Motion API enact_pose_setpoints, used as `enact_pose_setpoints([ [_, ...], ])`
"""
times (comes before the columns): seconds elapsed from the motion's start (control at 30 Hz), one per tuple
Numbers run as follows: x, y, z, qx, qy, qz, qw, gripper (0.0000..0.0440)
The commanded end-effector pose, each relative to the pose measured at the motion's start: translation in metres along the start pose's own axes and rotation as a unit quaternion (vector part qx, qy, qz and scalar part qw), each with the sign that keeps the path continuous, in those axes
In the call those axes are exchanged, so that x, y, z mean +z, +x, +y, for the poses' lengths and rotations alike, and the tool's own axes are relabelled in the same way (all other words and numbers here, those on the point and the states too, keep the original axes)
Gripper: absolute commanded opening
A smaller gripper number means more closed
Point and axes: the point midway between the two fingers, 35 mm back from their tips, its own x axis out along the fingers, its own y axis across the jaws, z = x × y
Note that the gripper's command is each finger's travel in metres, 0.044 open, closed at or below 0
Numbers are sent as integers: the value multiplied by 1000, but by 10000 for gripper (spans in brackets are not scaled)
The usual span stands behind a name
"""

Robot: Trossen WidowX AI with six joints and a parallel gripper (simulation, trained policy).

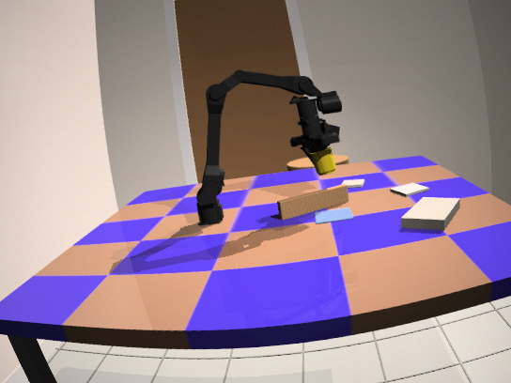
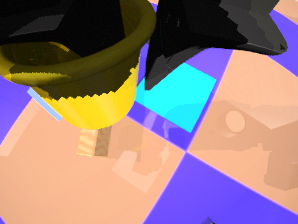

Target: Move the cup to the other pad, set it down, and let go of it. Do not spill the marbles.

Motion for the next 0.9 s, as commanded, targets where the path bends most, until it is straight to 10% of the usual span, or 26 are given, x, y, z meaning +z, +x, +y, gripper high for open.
enact_pose_setpoints([
  [0.0,1,0,9,-1,-1,-5,1000,0],
  [0.87,-23,39,58,-6,10,-5,1000,0],
])
